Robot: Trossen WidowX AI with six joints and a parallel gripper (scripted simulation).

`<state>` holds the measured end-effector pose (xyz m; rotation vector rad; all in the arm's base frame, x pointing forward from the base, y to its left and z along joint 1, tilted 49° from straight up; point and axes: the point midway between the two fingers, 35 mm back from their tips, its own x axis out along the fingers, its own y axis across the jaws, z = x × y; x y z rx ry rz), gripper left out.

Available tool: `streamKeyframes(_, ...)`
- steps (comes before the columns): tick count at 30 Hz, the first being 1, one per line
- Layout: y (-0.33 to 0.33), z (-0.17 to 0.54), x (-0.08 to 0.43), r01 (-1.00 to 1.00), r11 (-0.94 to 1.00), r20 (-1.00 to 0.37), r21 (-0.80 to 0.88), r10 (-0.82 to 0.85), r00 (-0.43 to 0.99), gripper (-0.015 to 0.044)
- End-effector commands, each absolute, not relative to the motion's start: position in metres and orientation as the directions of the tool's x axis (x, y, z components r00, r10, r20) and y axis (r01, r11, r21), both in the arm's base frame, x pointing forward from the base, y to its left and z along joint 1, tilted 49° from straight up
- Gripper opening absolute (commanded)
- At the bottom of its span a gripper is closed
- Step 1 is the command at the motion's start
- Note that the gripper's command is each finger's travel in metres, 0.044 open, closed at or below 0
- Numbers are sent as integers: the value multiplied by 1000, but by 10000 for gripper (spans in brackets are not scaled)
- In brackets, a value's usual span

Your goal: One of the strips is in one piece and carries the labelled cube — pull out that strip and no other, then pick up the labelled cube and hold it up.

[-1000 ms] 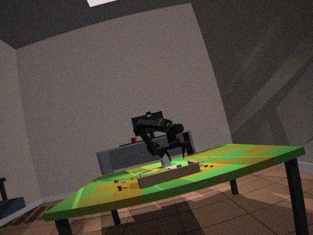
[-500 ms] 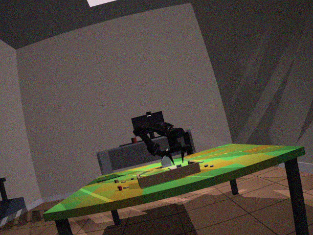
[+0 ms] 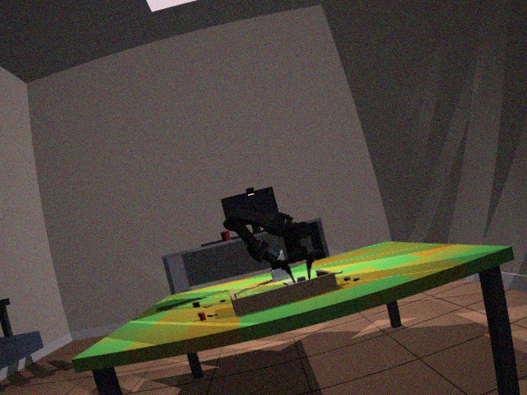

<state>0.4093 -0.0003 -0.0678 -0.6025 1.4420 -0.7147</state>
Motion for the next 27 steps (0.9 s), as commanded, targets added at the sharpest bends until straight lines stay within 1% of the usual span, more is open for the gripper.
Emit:
streamKeyframes(1, -6, -71, 409, 70, 657, -659, -751, -752, -7, 250)
streamKeyframes(3, -6, -71, 409, 70, 657, -659, -751, -752, -7, 250)
streamKeyframes(7, -4, -70, 409, 74, 660, -662, -748, -749, -8, 145)
streamKeyframes(14, -4, -70, 409, 74, 660, -662, -748, -749, -8, 98)
streamKeyframes(18, -2, -69, 406, 74, 660, -662, -748, -749, -8, 0)
streamKeyframes(27, 16, -49, 372, 70, 660, -662, -748, -749, -9, 0)
